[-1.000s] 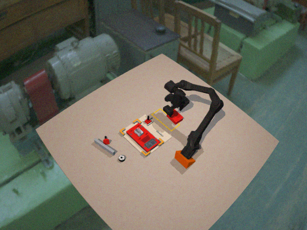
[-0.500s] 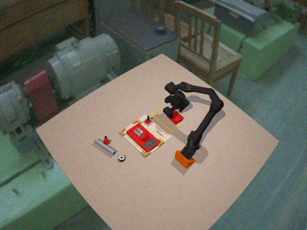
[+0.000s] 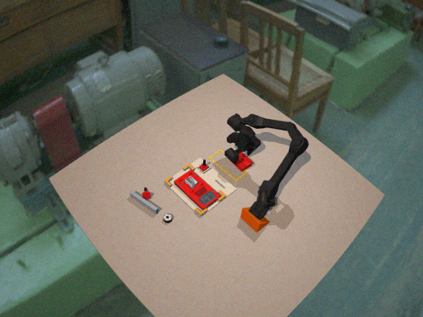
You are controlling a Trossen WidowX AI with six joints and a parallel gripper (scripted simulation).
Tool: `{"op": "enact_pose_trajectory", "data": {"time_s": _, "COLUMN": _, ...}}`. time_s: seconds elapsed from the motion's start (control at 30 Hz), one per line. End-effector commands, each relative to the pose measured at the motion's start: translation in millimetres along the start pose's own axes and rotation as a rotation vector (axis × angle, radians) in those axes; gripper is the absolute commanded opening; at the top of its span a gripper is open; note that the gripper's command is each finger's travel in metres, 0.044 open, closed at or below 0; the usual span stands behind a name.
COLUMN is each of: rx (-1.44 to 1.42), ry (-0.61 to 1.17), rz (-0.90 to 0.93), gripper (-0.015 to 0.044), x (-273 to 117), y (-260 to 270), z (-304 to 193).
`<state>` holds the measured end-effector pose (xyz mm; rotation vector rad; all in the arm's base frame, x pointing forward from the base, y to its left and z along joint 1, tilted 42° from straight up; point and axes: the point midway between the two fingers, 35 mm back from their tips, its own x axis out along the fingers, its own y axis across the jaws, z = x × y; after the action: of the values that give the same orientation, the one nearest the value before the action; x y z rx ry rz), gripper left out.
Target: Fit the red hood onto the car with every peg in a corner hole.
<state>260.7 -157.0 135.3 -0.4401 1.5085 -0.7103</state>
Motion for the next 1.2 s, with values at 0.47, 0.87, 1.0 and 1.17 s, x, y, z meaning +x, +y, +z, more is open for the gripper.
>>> {"op": "enact_pose_trajectory", "data": {"time_s": 0.47, "rx": -0.002, "ry": -0.002, "rz": -0.004, "gripper": 0.044, "x": 8.6, "y": -0.7, "z": 0.1}}
{"op": "enact_pose_trajectory", "data": {"time_s": 0.87, "rx": -0.002, "ry": -0.002, "rz": -0.005, "gripper": 0.044, "x": 14.5, "y": -0.8, "z": 0.0}}
{"op": "enact_pose_trajectory", "data": {"time_s": 1.0, "rx": 0.002, "ry": -0.003, "rz": -0.003, "gripper": 0.0335, "x": 12.6, "y": -1.2, "z": -0.2}}
{"op": "enact_pose_trajectory", "data": {"time_s": 1.17, "rx": 0.002, "ry": -0.003, "rz": -0.003, "gripper": 0.0302, "x": 12.6, "y": -1.2, "z": -0.2}}
